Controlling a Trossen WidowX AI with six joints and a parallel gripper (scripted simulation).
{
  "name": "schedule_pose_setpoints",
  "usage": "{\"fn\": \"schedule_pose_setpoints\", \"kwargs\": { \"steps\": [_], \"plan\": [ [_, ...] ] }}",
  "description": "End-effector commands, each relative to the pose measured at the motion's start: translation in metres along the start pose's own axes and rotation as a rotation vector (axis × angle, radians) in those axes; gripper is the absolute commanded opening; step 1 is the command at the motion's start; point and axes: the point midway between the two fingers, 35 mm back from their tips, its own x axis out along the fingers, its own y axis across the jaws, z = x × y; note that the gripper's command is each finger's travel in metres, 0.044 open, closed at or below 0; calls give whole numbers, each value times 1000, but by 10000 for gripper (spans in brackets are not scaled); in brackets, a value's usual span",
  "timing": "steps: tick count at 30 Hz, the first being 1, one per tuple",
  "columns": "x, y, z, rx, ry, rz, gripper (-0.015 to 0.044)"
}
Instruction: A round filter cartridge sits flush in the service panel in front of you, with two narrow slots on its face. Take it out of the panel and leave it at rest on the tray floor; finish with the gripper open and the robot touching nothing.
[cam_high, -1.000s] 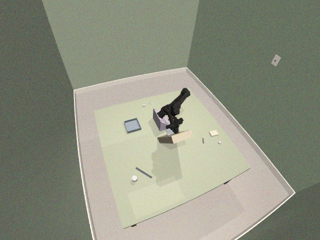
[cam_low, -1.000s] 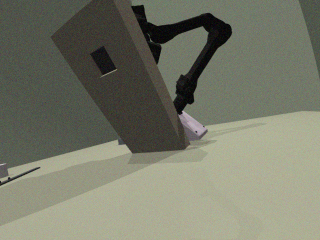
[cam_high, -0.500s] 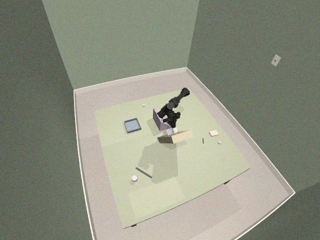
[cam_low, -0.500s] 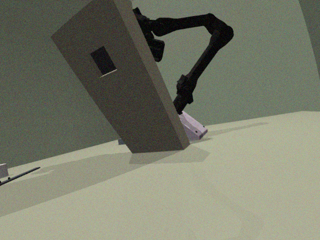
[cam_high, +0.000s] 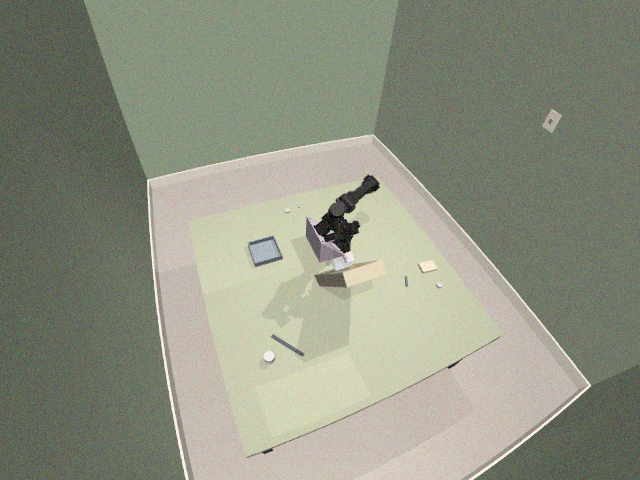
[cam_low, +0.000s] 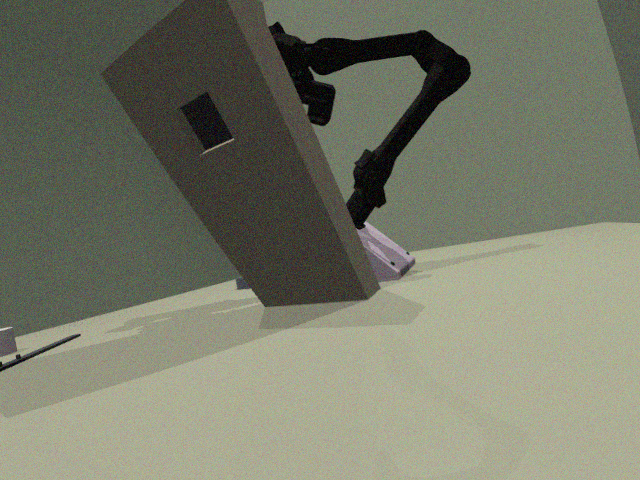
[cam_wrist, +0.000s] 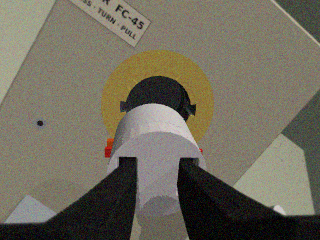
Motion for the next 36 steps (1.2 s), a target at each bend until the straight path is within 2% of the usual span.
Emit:
{"fn": "schedule_pose_setpoints", "kwargs": {
  "steps": [1,18,22,36],
  "plan": [
    [1,8,-9,-10,-5,0,0],
    [8,38,-53,-10,-5,0,0],
    [8,34,-50,7,2,3,103],
    [7,34,-47,-10,-5,0,103]
  ]
}}
